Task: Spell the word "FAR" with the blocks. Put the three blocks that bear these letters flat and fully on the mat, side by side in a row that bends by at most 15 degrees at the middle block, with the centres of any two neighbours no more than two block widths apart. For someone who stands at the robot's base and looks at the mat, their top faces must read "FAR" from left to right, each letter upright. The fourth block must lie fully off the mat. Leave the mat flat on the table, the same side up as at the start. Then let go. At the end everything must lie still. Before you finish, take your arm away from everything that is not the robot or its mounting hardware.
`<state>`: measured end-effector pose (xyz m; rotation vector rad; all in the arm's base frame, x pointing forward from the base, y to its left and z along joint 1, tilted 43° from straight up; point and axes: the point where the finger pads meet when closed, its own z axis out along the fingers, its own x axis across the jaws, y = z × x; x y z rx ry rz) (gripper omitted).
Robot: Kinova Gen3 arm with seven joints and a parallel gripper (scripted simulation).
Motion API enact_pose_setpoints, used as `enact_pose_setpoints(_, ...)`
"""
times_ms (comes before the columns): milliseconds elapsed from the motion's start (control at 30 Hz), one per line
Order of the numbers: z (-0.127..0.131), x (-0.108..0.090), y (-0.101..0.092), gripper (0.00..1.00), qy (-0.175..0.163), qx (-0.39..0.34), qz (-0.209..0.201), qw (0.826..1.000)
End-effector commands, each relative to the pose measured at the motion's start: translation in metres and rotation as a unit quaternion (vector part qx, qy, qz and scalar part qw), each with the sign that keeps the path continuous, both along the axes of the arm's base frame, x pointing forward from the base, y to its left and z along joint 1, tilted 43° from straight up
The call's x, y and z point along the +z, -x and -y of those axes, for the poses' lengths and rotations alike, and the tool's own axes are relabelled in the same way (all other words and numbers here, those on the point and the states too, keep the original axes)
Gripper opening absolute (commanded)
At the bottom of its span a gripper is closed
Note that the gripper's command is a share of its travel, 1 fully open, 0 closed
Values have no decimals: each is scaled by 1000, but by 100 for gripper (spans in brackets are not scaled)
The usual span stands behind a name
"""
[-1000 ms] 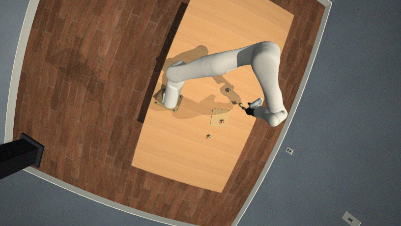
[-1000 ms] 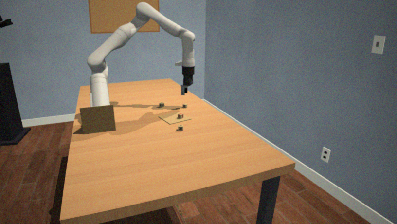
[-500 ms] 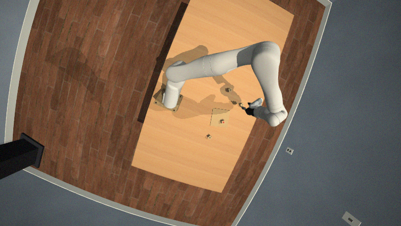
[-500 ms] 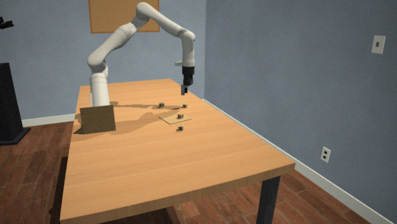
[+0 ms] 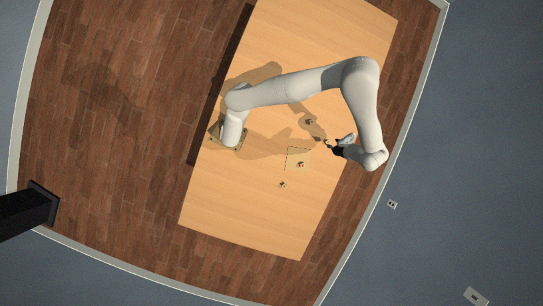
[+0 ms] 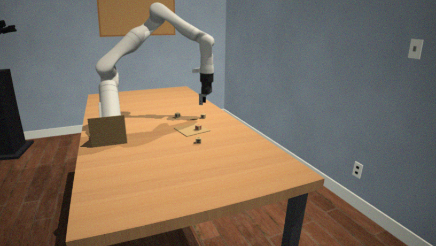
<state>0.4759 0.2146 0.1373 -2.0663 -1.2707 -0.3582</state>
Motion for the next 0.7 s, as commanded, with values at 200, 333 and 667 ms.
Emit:
enact_pose_setpoints(200, -9, -8, 1, 100, -4, 1, 1, 1000)
enact_pose_setpoints(333, -11, -9, 1, 100, -4, 1, 2, 1000)
enact_pose_setpoints(667, -22, -22, 2, 100, -3, 1, 1, 1000)
